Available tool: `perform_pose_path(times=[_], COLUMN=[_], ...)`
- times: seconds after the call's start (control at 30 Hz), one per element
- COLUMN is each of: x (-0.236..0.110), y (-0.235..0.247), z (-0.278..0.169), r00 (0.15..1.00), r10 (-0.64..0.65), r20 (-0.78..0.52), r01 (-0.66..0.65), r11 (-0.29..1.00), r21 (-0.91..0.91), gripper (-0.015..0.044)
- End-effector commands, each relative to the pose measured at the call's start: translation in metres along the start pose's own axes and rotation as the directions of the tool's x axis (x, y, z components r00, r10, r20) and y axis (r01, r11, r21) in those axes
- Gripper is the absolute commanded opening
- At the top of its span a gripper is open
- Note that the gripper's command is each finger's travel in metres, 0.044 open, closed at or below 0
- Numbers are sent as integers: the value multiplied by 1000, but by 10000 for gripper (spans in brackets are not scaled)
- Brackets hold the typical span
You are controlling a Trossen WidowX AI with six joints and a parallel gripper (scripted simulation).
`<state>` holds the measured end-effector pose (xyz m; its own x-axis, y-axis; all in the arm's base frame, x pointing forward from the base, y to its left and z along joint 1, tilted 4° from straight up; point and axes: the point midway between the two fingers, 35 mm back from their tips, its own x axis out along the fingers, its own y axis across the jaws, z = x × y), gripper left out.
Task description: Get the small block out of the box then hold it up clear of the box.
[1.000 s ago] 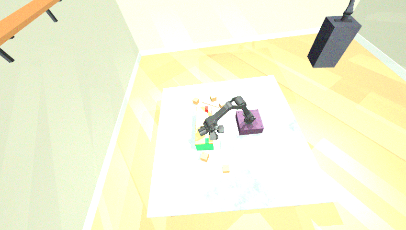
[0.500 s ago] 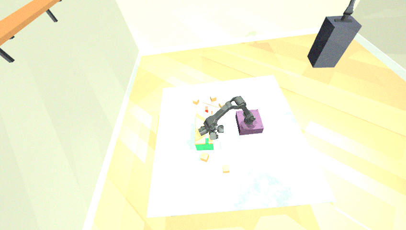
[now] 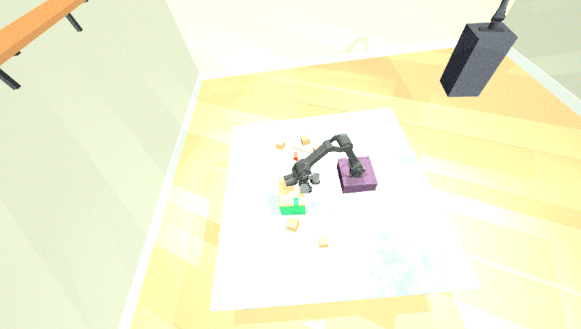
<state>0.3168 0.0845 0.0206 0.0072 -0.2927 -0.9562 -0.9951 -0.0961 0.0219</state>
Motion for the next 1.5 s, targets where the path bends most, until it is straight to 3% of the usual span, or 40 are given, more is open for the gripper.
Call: perform_pose_path(times=[0.0, 1.47], x=[4, 42], y=[0, 1], z=[-14, -126], r00=[1000, 1000], r10=[-2, -2], r20=[-5, -15], r01=[2, 2], r11=[1000, 1000], r21=[5, 6], gripper=[400, 400])
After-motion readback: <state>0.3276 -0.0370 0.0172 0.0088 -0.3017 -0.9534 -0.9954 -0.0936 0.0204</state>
